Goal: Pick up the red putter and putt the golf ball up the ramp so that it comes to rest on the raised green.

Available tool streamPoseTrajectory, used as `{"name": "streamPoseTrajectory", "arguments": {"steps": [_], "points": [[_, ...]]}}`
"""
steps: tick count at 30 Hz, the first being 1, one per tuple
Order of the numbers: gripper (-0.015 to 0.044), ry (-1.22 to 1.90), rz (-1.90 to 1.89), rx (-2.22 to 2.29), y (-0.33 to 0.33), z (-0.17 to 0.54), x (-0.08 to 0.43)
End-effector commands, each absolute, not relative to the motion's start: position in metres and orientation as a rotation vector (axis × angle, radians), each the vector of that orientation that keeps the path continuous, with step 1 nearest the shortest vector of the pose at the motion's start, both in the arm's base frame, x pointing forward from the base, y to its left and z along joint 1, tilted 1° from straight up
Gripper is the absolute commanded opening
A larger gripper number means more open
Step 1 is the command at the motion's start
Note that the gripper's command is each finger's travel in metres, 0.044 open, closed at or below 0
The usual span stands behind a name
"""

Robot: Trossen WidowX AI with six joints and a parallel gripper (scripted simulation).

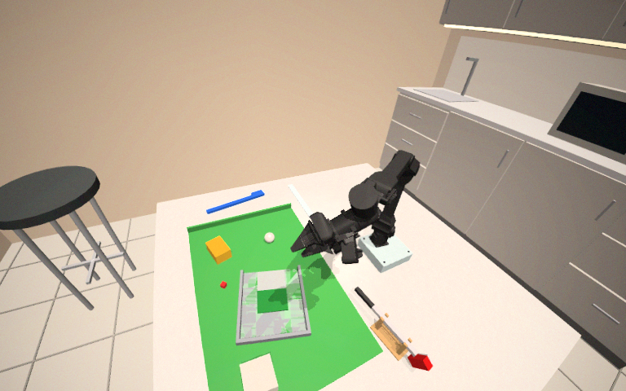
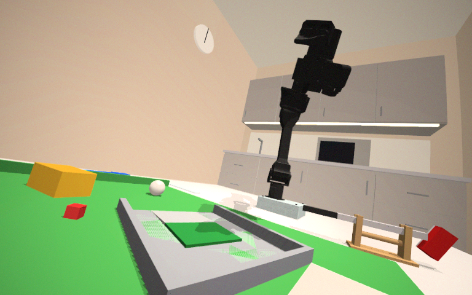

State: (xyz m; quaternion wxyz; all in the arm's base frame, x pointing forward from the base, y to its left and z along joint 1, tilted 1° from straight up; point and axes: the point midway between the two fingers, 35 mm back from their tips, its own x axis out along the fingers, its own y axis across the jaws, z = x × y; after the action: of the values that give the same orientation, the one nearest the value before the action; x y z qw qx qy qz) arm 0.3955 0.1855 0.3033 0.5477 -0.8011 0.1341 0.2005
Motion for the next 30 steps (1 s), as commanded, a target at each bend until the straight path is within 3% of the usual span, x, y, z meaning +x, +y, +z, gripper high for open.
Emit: {"name": "streamPoseTrajectory", "arguments": {"steps": [1,9,19,30], "points": [[0.0426,0.318,0.486,-1.895,0.186,0.301,0.395],[0.044,0.44,0.986,-1.694,0.215,0.192,0.339],[0.044,0.843,1.513,-1.224,0.215,0.092,0.216],[0.044,0.878,1.539,-1.186,0.209,0.075,0.2]]}}
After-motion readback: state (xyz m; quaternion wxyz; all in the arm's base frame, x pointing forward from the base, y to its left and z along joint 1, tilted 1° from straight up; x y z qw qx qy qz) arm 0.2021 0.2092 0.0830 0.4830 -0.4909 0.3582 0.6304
